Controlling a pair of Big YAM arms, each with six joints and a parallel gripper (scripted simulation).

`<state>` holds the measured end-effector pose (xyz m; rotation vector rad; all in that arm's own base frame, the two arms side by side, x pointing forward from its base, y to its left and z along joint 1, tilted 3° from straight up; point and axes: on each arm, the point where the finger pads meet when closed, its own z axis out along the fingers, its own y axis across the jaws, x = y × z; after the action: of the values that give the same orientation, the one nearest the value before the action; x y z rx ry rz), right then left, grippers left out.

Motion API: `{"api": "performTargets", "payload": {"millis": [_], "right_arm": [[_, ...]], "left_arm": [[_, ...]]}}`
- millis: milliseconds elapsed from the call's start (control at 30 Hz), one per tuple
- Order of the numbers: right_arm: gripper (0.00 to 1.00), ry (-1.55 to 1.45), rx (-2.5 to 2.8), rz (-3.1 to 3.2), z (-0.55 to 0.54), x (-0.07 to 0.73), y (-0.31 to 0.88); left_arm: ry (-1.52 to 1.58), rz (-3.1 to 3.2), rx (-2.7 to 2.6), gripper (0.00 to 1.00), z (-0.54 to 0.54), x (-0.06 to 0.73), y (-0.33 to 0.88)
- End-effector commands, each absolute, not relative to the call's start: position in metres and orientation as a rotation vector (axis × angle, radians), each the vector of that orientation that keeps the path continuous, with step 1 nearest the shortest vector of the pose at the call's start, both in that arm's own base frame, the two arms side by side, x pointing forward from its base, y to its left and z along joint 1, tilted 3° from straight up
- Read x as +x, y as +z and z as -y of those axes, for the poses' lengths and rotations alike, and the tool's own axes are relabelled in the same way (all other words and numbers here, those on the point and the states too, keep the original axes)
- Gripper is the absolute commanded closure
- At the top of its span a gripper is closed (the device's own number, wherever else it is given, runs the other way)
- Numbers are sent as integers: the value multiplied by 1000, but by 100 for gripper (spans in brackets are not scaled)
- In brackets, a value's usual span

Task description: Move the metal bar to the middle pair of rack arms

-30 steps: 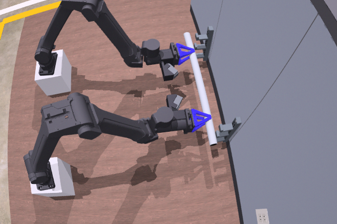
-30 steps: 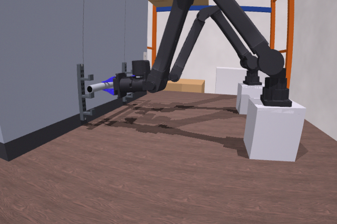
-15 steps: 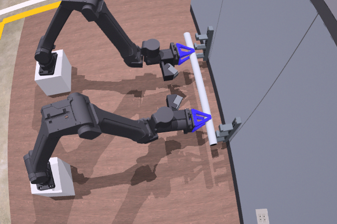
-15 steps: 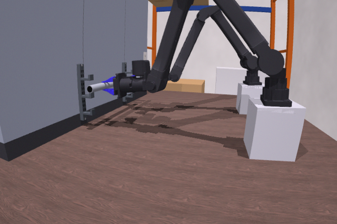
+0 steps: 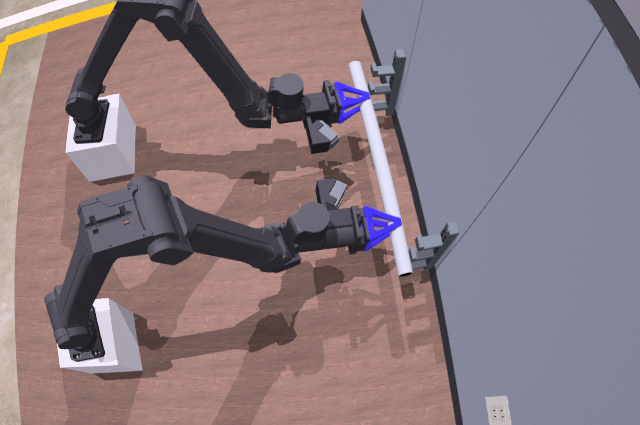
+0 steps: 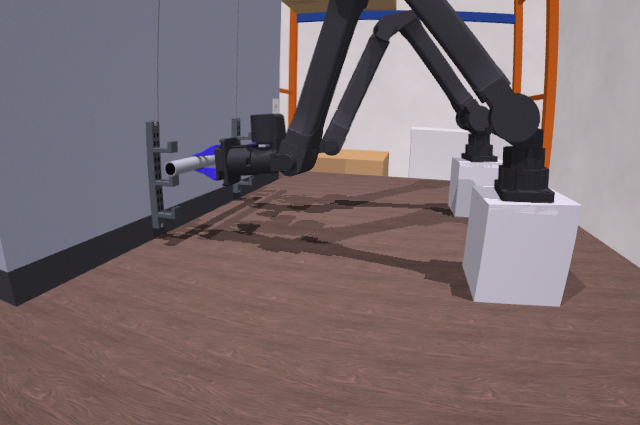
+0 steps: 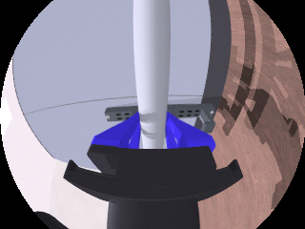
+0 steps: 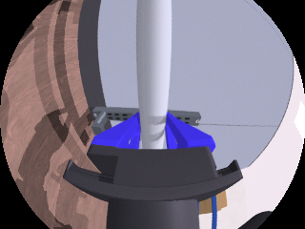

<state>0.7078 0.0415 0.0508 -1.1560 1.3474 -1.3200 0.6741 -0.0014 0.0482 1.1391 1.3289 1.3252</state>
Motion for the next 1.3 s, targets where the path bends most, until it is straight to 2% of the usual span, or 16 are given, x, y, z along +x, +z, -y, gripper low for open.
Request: {"api": "performTargets", "payload": {"millis": [0, 1267], "right_arm": [[100, -1354, -1082, -1292, -40, 732, 90], [100, -1354, -1082, -1292, -40, 732, 92]], "left_arm": [[1337, -1227, 1080, 100, 23, 680, 101], [1337, -1227, 1080, 100, 22, 682, 106]]}}
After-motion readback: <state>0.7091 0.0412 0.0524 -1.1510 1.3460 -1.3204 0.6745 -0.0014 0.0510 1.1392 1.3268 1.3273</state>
